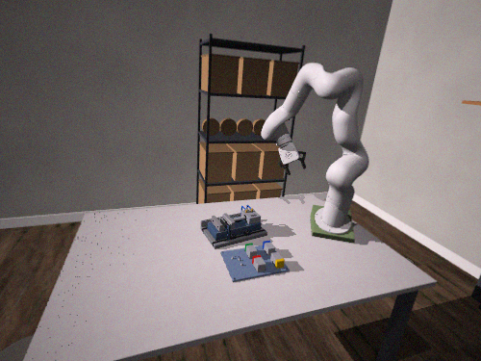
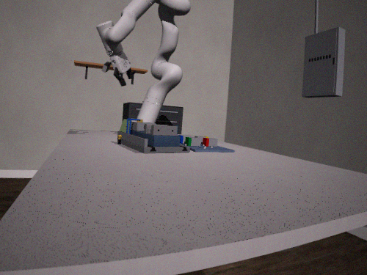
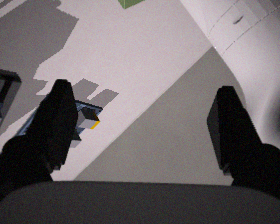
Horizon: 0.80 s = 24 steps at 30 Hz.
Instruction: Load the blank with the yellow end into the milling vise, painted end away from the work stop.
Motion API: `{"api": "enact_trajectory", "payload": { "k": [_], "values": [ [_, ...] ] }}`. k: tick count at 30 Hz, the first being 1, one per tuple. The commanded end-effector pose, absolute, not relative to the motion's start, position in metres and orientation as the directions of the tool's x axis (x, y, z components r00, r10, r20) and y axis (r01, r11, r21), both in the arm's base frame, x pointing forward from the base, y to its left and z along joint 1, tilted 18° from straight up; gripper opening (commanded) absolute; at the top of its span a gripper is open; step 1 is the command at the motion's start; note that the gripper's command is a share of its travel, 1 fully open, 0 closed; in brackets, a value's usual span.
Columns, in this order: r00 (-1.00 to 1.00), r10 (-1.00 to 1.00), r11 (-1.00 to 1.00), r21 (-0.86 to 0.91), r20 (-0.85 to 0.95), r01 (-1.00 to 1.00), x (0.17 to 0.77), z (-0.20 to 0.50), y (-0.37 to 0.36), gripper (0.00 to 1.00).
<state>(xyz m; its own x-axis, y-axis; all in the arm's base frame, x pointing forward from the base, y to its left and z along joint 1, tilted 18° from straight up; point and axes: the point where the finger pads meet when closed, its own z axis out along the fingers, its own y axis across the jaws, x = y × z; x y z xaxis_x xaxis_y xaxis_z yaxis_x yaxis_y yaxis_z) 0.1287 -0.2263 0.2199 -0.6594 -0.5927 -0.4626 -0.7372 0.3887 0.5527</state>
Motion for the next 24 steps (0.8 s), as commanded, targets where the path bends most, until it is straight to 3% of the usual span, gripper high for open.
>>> {"api": "enact_trajectory", "payload": {
  "k": [1,24],
  "values": [
    [-0.590,-0.655,0.378,0.473,-0.472,-0.796,0.141,0.226,-0.216,1.00],
    [-0.390,-0.801,0.306,0.249,-0.455,-0.919,0.174,0.241,-0.186,1.00]
  ]
}}
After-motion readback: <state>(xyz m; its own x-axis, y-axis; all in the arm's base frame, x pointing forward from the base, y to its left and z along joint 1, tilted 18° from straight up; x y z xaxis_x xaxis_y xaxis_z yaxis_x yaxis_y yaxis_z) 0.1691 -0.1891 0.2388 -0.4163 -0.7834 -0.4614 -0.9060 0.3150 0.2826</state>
